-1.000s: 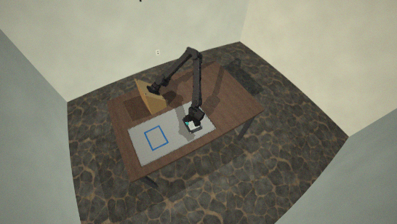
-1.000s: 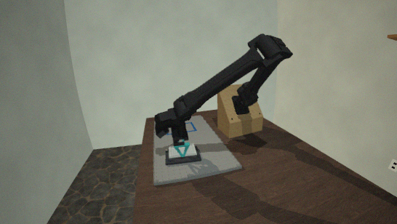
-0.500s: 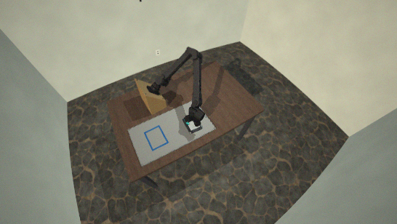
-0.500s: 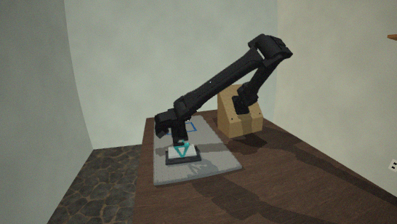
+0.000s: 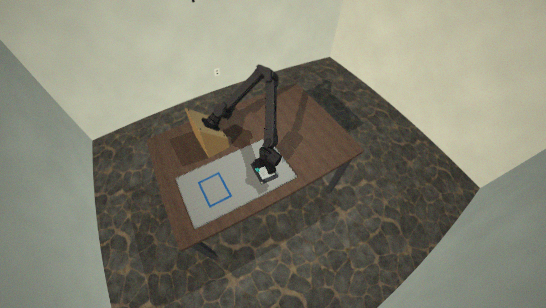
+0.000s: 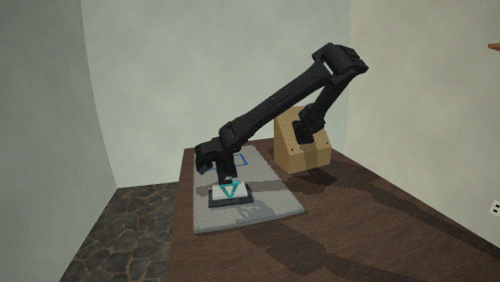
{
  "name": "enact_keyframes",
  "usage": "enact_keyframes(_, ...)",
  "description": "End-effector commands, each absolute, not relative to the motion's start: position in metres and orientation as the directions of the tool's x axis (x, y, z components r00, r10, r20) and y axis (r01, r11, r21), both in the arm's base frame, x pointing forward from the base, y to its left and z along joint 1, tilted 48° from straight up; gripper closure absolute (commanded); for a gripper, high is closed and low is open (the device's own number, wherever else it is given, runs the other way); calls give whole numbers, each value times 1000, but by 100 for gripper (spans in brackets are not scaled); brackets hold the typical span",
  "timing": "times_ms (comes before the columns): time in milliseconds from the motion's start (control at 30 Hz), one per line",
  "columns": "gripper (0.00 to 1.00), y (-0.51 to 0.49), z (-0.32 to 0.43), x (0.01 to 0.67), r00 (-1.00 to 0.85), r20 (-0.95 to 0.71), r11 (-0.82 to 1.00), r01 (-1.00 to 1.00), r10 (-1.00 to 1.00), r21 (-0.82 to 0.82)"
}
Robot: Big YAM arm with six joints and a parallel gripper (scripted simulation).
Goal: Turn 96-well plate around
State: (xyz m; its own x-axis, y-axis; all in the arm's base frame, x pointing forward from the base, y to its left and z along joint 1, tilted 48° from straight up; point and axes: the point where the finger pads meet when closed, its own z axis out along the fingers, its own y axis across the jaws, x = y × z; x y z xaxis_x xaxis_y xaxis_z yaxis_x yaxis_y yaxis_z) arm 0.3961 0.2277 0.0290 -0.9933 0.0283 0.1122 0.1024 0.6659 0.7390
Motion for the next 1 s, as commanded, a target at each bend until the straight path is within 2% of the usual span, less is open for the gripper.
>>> enact_keyframes(0,100,232,30,398,-995,98,665,91,26,741)
enact_keyframes(967,100,233,26,399,-994,101,665,96,31,740)
